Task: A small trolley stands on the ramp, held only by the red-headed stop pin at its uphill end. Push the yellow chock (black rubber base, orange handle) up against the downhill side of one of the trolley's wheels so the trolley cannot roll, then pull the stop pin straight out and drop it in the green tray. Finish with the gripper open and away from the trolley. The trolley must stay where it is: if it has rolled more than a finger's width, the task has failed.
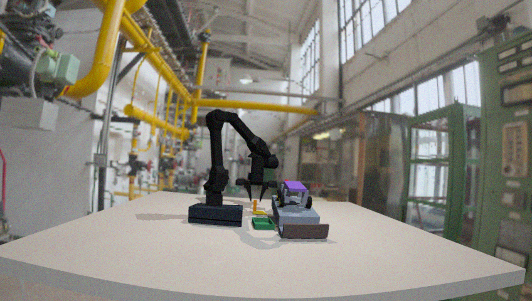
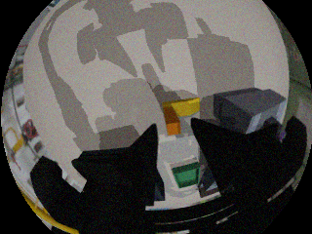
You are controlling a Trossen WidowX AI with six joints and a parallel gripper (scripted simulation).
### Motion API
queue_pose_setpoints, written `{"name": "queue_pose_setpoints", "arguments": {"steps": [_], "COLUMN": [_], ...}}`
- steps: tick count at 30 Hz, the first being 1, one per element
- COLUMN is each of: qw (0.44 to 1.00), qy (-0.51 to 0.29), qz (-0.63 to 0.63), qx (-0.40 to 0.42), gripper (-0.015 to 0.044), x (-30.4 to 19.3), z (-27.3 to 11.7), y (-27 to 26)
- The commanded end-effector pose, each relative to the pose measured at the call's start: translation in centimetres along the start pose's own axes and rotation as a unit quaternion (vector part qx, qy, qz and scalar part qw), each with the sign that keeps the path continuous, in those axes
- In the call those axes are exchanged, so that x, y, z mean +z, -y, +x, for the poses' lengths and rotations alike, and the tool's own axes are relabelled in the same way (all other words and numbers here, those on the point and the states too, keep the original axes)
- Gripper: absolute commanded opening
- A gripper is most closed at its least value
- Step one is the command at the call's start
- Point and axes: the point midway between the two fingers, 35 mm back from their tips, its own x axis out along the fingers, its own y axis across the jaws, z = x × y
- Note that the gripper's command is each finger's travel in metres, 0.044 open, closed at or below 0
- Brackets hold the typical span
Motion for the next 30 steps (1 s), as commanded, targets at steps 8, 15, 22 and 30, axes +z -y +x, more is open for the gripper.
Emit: {"name": "queue_pose_setpoints", "arguments": {"steps": [8, 15, 22, 30], "qw": [1.0, 1.0, 1.0, 1.0], "qy": [-0.002, -0.002, -0.002, 0.0], "qz": [0.002, 0.002, 0.002, 0.0], "qx": [0.002, 0.002, 0.002, 0.001], "gripper": [0.019, 0.019, 0.019, 0.0065], "x": [-0.1, -0.1, -0.1, 0.0], "z": [1.1, 2.2, 3.2, 2.9], "y": [-0.1, -0.1, -0.1, -0.1]}}
